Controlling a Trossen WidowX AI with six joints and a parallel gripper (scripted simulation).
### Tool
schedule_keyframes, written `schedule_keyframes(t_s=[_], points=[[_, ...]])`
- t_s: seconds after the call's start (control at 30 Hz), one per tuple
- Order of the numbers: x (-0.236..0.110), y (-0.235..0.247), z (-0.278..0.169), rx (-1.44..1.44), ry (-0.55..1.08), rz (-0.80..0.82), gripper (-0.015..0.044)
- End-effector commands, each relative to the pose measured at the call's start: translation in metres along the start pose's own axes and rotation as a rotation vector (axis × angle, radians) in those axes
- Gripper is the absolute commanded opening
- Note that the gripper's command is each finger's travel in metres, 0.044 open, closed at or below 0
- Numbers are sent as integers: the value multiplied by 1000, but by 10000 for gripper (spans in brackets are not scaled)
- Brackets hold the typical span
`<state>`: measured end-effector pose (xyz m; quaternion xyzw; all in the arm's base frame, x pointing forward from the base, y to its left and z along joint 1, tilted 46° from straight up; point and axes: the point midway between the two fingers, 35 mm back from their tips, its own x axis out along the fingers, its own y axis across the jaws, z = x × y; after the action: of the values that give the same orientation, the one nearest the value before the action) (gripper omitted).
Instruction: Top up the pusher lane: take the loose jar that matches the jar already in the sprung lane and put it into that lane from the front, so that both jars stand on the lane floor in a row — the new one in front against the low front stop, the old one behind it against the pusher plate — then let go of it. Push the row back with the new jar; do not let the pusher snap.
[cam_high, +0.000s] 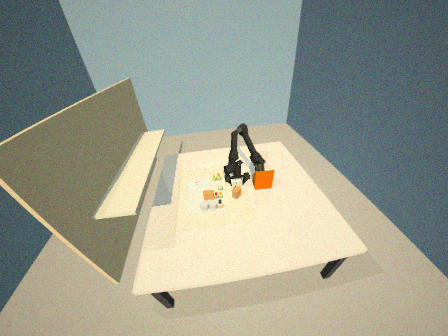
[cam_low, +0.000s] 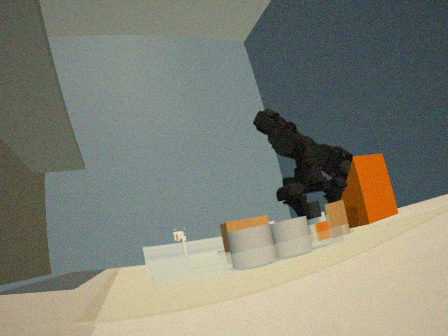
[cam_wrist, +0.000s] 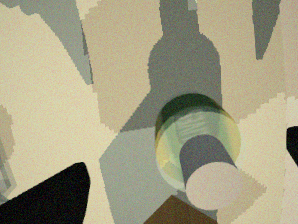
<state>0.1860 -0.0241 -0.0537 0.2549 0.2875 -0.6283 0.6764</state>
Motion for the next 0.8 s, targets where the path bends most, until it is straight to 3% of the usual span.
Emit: schedule_keyframes(t_s=[0.0, 0.07, 0.43, 0.63, 0.77], points=[[9, -5, 1, -14, -10, -13, 440], [10, -5, 1, -14, -10, -13, 440], [10, -5, 1, -14, -10, -13, 151], [10, -5, 1, -14, -10, -13, 111], [2, -3, 0, -14, -6, -12, 6]])
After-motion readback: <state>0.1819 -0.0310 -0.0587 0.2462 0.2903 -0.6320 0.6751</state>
